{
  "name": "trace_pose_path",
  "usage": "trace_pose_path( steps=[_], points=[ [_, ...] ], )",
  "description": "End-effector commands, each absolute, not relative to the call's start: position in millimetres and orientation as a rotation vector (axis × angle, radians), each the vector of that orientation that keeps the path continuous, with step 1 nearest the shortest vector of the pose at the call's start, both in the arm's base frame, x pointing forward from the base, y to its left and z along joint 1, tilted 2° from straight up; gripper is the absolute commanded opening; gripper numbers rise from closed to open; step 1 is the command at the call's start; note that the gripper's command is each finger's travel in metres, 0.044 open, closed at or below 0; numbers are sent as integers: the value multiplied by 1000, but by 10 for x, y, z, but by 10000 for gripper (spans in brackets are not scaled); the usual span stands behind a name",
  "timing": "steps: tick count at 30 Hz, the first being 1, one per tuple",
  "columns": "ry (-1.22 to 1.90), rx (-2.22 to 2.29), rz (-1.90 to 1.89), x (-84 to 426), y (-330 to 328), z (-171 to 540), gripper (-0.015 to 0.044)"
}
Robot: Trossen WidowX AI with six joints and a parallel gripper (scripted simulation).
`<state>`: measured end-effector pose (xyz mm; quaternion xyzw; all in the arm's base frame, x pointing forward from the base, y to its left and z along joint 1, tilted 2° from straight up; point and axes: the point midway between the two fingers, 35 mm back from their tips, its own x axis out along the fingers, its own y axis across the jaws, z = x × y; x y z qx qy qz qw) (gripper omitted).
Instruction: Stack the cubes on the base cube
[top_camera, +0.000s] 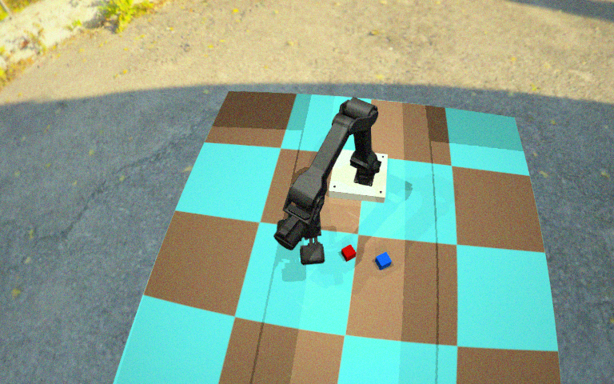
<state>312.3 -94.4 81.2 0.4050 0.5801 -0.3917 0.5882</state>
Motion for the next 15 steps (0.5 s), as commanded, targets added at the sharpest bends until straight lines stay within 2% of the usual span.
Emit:
trace_pose_path(
  steps=[1, 15],
  points=[
    [1360, 946, -926, 3082, -936, 602, 265],
    [1360, 946, -926, 3086, -935, 393, 265]
  ],
)
